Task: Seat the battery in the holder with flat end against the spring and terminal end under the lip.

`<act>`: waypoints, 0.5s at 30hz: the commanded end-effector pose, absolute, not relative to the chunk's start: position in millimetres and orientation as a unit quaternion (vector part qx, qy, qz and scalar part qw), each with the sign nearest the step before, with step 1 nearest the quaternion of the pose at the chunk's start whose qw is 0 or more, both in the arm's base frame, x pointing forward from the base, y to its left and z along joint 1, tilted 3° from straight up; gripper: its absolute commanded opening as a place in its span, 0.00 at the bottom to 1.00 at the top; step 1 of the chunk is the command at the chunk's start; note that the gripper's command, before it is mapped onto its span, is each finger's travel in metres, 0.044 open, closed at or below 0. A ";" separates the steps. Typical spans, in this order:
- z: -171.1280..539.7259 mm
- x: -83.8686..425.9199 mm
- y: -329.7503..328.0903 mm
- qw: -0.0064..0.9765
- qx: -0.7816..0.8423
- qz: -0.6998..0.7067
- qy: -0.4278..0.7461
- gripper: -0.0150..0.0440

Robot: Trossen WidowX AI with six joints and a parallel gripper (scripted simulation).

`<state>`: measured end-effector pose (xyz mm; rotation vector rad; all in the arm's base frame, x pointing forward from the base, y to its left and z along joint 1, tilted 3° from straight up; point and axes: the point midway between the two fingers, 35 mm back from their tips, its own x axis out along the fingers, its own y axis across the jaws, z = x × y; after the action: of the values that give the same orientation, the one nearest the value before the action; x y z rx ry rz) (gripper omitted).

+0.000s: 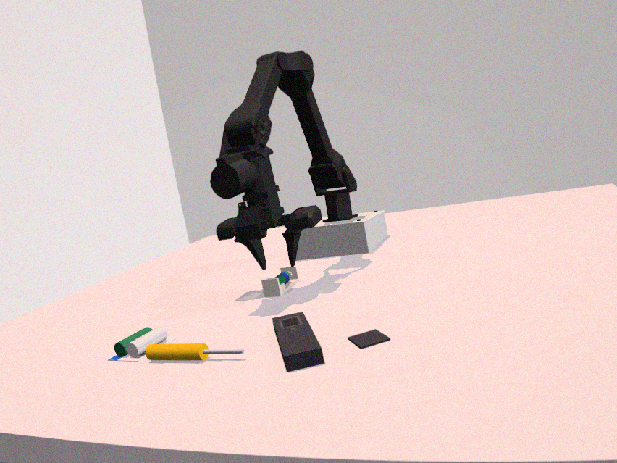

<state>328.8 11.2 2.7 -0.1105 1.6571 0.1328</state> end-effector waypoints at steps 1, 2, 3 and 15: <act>48.8 335.5 10.6 0.687 -0.050 0.059 0.723 0.86; 55.0 335.0 10.5 0.687 -0.050 0.059 0.723 0.90; 57.0 334.8 10.4 0.687 -0.050 0.059 0.723 0.94; 57.0 334.7 10.6 0.687 -0.050 0.059 0.723 1.00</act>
<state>334.9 10.6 56.4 -0.1111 1.6164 0.1287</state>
